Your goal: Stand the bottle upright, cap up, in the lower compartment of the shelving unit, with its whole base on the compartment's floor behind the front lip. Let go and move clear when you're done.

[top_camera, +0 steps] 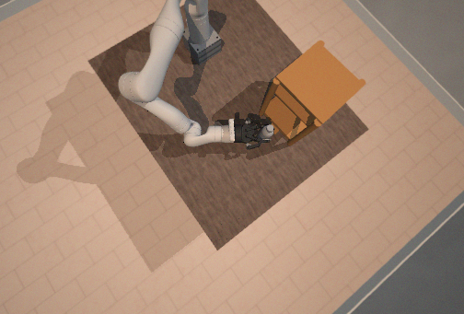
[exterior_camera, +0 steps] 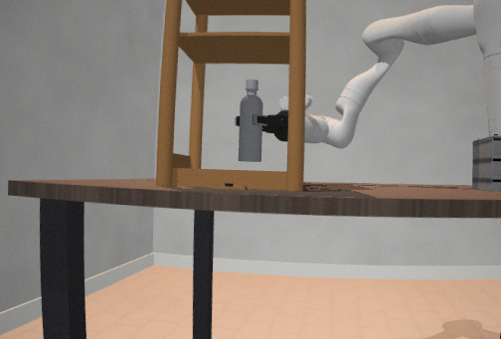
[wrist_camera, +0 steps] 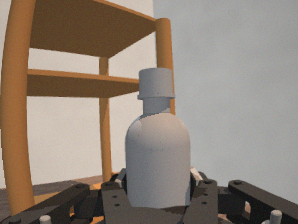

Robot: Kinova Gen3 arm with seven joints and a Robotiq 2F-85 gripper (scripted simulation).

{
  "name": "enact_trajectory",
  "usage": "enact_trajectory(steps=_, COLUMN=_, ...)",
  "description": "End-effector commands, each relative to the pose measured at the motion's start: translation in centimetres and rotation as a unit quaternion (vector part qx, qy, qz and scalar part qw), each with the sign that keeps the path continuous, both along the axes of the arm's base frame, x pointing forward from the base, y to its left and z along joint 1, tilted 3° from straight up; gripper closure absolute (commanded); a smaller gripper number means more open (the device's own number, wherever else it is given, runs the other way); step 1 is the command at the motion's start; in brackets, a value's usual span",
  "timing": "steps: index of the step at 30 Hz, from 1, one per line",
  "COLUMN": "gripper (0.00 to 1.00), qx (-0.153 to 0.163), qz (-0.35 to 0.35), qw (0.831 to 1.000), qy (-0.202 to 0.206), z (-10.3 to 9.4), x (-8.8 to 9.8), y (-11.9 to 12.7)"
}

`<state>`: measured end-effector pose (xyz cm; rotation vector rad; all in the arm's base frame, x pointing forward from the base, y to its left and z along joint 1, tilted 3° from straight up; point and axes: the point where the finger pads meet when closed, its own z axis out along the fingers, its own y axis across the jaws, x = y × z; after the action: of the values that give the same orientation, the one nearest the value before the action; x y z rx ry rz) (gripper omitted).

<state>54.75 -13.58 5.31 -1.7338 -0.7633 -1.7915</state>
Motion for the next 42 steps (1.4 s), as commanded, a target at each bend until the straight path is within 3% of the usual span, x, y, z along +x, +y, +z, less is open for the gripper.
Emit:
enact_trajectory(steps=1, gripper=1.00, qx=-0.003, qz=0.004, qw=1.000, qy=-0.002, z=0.11, x=0.20, y=0.04)
enact_trajectory(steps=13, gripper=1.00, qx=-0.003, qz=0.030, qw=1.000, qy=-0.004, z=0.17, x=0.33, y=0.00)
enact_trajectory(steps=21, gripper=1.00, qx=-0.006, qz=0.086, qw=0.996, qy=-0.001, z=0.12, x=0.19, y=0.07)
enact_trajectory(steps=32, gripper=1.00, qx=-0.006, qz=0.098, qw=0.995, qy=-0.001, z=0.12, x=0.20, y=0.07)
enact_trajectory(steps=42, gripper=1.00, qx=-0.008, qz=0.161, qw=0.987, qy=-0.001, z=0.14, x=0.21, y=0.08)
